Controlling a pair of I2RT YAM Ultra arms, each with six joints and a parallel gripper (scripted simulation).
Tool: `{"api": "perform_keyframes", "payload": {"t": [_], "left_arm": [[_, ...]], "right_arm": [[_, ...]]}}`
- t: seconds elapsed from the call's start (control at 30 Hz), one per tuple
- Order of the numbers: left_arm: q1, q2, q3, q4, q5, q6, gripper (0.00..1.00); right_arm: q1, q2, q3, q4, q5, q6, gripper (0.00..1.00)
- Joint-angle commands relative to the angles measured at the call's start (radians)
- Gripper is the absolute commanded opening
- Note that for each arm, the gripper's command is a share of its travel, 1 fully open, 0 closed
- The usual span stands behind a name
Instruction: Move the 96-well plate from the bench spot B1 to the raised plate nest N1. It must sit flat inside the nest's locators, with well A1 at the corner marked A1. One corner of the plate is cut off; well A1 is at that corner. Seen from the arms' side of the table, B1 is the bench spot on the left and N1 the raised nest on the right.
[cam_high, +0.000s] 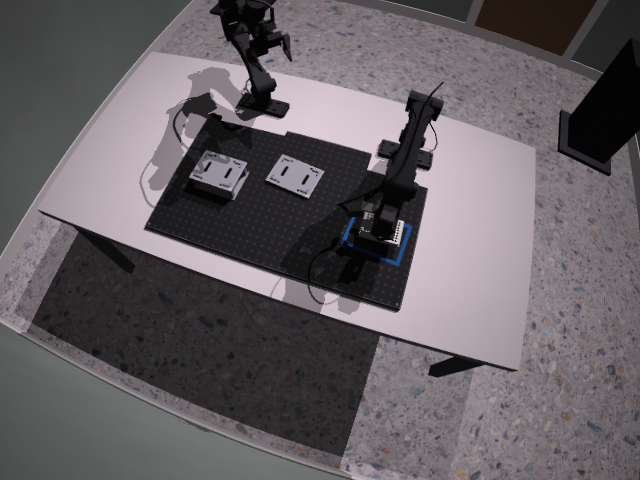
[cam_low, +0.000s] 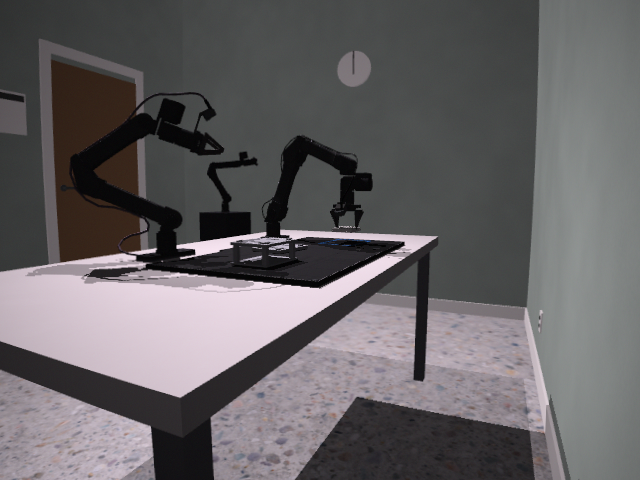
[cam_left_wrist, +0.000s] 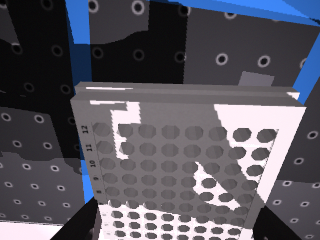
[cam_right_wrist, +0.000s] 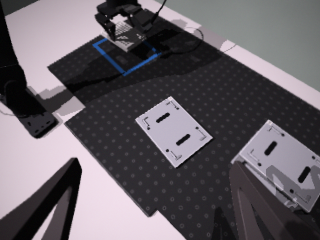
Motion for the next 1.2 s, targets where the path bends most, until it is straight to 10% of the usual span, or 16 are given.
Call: {"api": "perform_keyframes", "payload": {"t": [0.0, 0.3, 0.57, 0.8, 1.17], "left_arm": [[-0.002, -0.014, 0.012, -0.005, 0.001, 0.001, 0.78], [-0.063, -0.042, -0.026, 0.019, 0.007, -0.145, 0.78], [-0.382, -0.074, -0.059, -0.005, 0.019, -0.533, 0.78], [-0.721, 0.015, 0.057, -0.032, 0.009, -0.783, 0.78], [-0.909, 0.182, 0.302, -0.09, -0.014, -0.927, 0.78]], "right_arm": [[-0.01, -0.042, 0.078, -0.231, 0.025, 0.018, 1.0], [-0.101, -0.048, 0.109, -0.256, -0.034, -0.014, 1.0], [-0.14, -0.049, 0.109, -0.256, -0.061, -0.031, 1.0], [-0.147, -0.049, 0.109, -0.257, -0.066, -0.034, 1.0], [-0.15, -0.049, 0.11, -0.257, -0.069, -0.035, 1.0]]}}
